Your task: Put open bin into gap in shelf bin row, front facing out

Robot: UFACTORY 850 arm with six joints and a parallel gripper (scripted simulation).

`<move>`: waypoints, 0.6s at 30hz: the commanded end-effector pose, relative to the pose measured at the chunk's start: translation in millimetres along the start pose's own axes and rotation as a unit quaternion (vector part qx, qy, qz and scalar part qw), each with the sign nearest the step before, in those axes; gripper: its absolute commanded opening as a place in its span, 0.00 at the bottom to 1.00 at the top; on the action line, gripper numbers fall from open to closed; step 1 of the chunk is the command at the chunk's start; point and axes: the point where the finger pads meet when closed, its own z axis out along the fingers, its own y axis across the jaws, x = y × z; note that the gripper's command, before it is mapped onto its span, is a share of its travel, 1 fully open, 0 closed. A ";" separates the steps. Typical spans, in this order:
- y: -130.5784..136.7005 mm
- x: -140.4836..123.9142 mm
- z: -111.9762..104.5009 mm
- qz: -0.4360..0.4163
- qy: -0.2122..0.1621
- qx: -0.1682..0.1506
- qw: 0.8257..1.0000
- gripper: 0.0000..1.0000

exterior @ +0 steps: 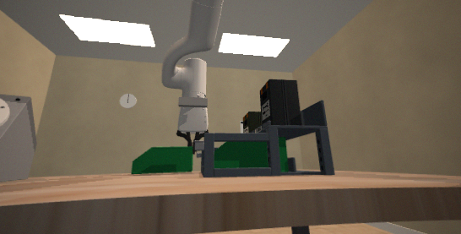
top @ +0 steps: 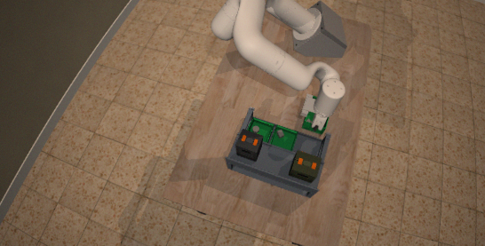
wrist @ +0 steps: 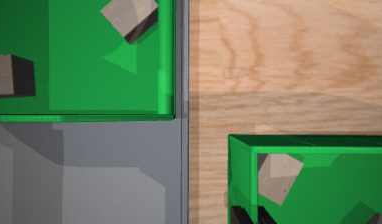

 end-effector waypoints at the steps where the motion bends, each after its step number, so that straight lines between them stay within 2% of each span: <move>1: -0.7 -0.3 -4.0 0.000 -0.001 0.001 1.000 0.00; 18: -0.7 -0.3 -11.9 0.000 -0.001 0.001 1.000 0.00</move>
